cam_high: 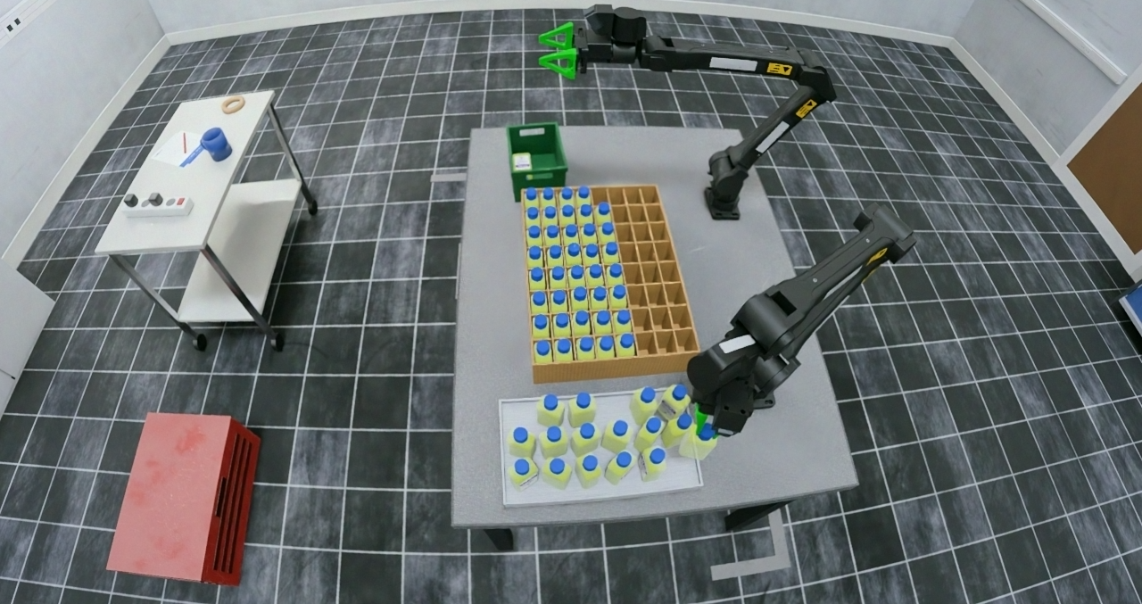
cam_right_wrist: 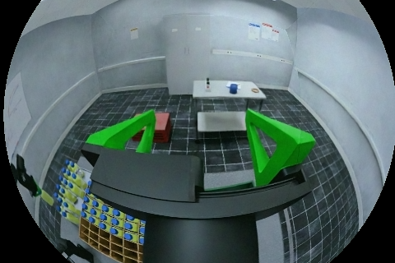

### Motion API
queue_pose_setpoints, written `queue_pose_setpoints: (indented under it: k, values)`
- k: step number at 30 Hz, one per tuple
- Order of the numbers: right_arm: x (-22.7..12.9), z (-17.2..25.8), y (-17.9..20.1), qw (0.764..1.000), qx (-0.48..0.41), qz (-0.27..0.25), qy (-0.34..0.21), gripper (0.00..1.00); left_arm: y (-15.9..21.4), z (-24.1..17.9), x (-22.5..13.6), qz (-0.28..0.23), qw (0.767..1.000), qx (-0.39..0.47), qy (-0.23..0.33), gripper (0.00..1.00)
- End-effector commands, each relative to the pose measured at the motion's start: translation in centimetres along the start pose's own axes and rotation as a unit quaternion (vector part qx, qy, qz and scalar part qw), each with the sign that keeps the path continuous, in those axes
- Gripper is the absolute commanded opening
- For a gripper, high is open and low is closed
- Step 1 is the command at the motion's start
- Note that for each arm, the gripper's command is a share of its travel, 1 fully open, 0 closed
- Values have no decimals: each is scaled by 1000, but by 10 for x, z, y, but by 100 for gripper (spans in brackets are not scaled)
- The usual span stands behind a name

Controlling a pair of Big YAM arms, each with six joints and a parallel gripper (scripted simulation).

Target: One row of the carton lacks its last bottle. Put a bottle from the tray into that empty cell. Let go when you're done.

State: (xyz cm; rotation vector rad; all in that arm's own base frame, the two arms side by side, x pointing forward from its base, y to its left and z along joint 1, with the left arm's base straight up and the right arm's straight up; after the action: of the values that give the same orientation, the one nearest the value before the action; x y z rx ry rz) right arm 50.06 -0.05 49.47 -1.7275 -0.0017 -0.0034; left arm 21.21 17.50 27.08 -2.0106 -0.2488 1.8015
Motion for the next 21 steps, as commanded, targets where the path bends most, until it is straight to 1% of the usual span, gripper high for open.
queue_pose_setpoints:
  k: [1,2,4,5,6,7,9,14,19,21]
  values:
    - [6,-10,-45,999,-1,-40,8,100,-38,-6,-78,-39,998,-16,37,29]
    - [6,-10,-45,999,-1,-40,8,100,-29,-23,-63,-20,999,-1,31,29]
    - [6,-10,-45,999,-1,-40,8,100,-29,-23,-63,-20,999,-1,31,29]
    - [6,-10,-45,999,-1,-40,8,100,7,-48,-16,9,999,29,20,29]
    - [6,-10,-45,999,-1,-40,8,100,9,-55,-17,3,999,30,30,29]
    - [6,-10,-45,999,-1,-40,8,100,-16,-55,-54,-26,998,12,56,29]
    - [6,-10,-45,999,-1,-40,8,100,-6,-73,-57,-19,997,28,64,29]
    - [6,-10,-45,999,-1,-40,8,100,13,-102,-67,-20,995,55,83,29]
    - [6,-10,-45,999,-1,-40,8,100,41,-130,-76,-13,991,88,101,29]
    - [6,-10,-45,999,-1,-40,8,100,41,-130,-76,-13,991,88,101,29]
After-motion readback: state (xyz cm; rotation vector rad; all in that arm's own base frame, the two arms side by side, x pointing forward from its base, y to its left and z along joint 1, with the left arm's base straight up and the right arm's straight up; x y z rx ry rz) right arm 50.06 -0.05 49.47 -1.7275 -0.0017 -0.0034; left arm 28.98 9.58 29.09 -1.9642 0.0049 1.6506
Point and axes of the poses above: on each arm, the point where the finger pads meet when closed, its own x axis out along the fingers, its own z axis across the jaws, y = z × x, the point moved 2 cm from there along -x, back along the fingers, and after that the axes turned 9 degrees about -x, right-handed, at the moved point
